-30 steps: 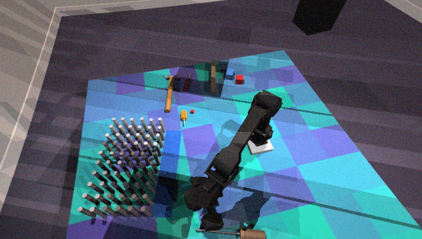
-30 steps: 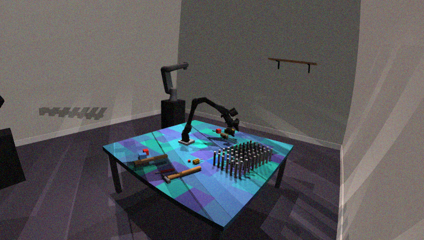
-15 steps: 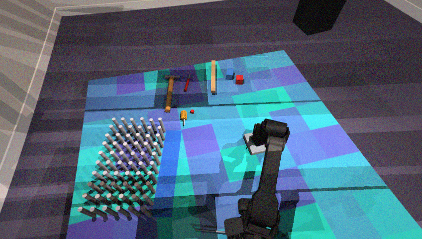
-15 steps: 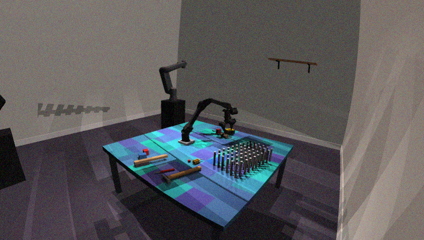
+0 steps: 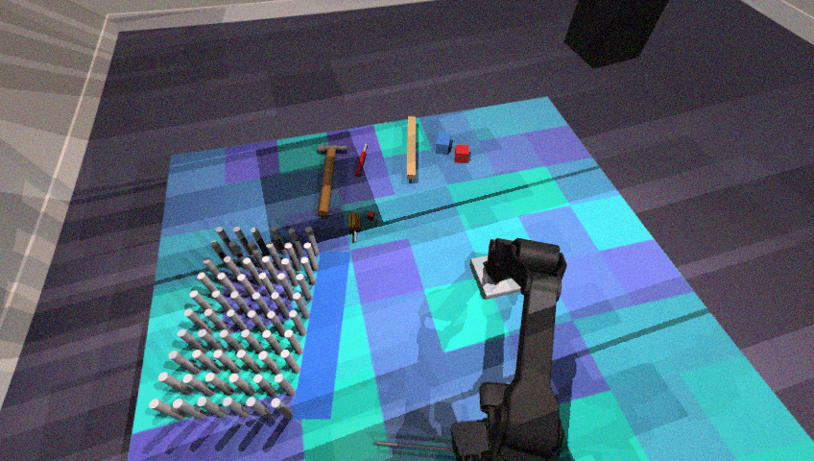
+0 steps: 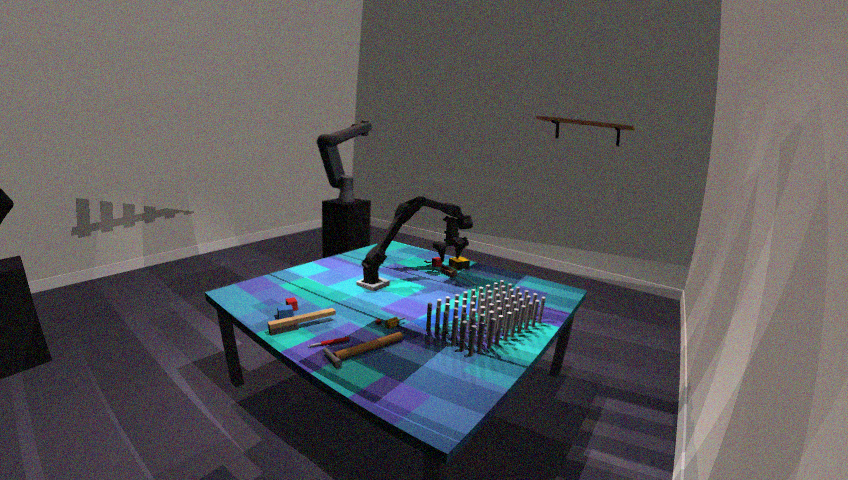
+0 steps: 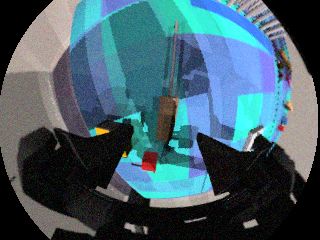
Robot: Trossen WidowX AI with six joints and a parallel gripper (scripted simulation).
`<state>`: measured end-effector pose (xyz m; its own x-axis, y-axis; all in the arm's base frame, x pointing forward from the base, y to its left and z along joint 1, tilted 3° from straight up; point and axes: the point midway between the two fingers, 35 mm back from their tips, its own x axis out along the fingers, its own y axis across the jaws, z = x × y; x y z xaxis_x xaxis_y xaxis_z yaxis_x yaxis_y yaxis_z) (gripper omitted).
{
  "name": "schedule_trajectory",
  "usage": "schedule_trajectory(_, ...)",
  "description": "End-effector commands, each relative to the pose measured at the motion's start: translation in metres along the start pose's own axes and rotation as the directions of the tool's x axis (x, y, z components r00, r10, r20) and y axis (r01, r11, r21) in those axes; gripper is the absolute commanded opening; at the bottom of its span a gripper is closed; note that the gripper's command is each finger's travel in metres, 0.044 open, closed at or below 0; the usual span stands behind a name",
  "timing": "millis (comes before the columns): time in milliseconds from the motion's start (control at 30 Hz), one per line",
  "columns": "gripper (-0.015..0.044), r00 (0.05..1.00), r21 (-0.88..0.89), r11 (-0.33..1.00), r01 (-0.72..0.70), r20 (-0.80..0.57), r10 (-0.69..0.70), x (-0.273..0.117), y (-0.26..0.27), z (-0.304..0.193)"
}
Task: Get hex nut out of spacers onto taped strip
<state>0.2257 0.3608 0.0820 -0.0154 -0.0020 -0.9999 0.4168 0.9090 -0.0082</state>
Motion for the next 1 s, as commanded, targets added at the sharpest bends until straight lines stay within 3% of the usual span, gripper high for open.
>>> schedule_trajectory(0, 0.0440, 1.000, 0.005, 1.000, 0.004, -0.005, -0.004, 0.0008, -0.0036, -0.0014)
schedule_trajectory(167, 0.0440, 1.000, -0.016, 1.000, -0.003, 0.002, 0.003, -0.0008, -0.0014, -0.0004)
schedule_trajectory(333, 0.0440, 0.998, -0.451, 0.893, -0.006, 0.056, 0.035, -0.0006, -0.0017, -0.0021)
schedule_trajectory(467, 0.0440, 0.992, -0.771, 0.636, 0.038, 0.104, 0.066, -0.0007, -0.0023, -0.0037)
schedule_trajectory(600, 0.0440, 0.984, -0.954, 0.277, 0.118, 0.151, 0.099, -0.0011, -0.0032, -0.0053)
schedule_trajectory(700, 0.0440, 0.975, -0.983, -0.001, 0.186, 0.185, 0.125, -0.0015, -0.0041, -0.0065)
schedule_trajectory(967, 0.0440, 0.958, -0.878, -0.387, 0.282, 0.235, 0.164, -0.0024, -0.0058, -0.0085)
